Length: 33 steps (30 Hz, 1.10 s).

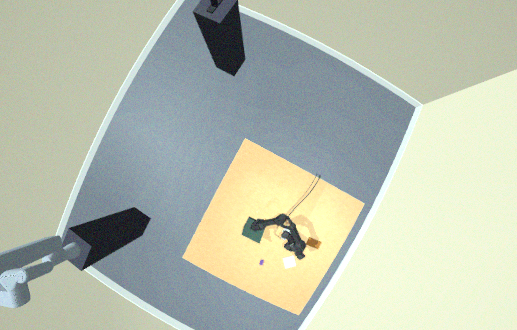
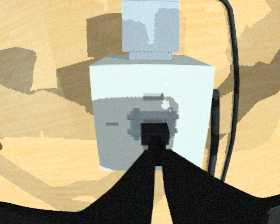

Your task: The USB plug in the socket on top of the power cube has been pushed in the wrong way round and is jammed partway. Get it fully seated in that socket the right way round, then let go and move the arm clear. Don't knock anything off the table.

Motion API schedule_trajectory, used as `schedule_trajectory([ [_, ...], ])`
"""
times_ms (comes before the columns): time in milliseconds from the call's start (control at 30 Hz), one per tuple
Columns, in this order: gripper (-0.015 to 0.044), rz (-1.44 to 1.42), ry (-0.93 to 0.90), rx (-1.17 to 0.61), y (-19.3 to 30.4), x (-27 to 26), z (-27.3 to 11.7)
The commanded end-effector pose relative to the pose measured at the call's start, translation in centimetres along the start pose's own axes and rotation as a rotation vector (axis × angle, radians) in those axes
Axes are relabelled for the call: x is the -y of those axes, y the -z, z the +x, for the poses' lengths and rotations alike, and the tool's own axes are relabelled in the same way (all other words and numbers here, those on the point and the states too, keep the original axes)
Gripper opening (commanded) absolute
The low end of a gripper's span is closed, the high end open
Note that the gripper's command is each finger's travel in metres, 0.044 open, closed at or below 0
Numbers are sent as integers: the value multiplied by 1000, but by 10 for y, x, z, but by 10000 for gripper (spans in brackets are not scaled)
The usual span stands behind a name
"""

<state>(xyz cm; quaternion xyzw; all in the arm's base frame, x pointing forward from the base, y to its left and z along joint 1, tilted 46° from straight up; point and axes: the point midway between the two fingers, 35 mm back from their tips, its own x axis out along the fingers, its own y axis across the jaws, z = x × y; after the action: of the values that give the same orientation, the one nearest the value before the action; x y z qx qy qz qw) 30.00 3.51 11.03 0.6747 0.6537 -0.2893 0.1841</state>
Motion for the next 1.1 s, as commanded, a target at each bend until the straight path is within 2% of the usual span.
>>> schedule_trajectory([
  [0, 0, 3, -1, -2, 0, 0, 1],
  [1067, 0, 3, -1, -2, 0, 0, 4],
])
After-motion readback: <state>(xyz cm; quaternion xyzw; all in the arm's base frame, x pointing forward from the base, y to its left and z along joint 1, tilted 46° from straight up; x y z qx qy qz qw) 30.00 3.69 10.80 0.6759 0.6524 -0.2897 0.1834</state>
